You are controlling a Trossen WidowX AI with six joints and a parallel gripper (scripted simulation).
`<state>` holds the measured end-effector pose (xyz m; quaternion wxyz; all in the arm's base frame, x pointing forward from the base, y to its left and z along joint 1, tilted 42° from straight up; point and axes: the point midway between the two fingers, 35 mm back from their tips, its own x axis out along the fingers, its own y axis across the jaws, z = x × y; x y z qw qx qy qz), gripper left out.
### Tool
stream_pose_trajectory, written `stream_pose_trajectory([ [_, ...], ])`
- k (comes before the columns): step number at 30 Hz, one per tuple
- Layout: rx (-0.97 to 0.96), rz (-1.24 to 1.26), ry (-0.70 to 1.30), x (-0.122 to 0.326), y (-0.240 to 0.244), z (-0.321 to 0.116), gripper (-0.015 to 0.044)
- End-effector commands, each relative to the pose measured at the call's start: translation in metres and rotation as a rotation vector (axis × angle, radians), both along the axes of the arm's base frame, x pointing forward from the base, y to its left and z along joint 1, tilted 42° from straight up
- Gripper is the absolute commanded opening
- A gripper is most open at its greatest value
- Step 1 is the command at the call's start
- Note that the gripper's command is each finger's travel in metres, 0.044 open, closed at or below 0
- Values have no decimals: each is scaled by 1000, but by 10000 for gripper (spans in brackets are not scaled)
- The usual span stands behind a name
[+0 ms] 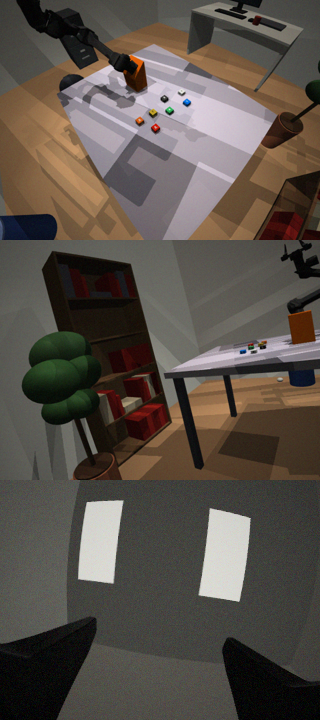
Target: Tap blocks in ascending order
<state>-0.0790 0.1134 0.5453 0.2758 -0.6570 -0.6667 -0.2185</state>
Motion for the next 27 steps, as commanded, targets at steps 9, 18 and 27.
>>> stream_pose_trajectory([
  [9,356,141,770,167,-32,11,400],
  [18,848,108,1472,325,-69,-76,400],
  [27,1493,-261,1970,403,-112,-240,400],
])
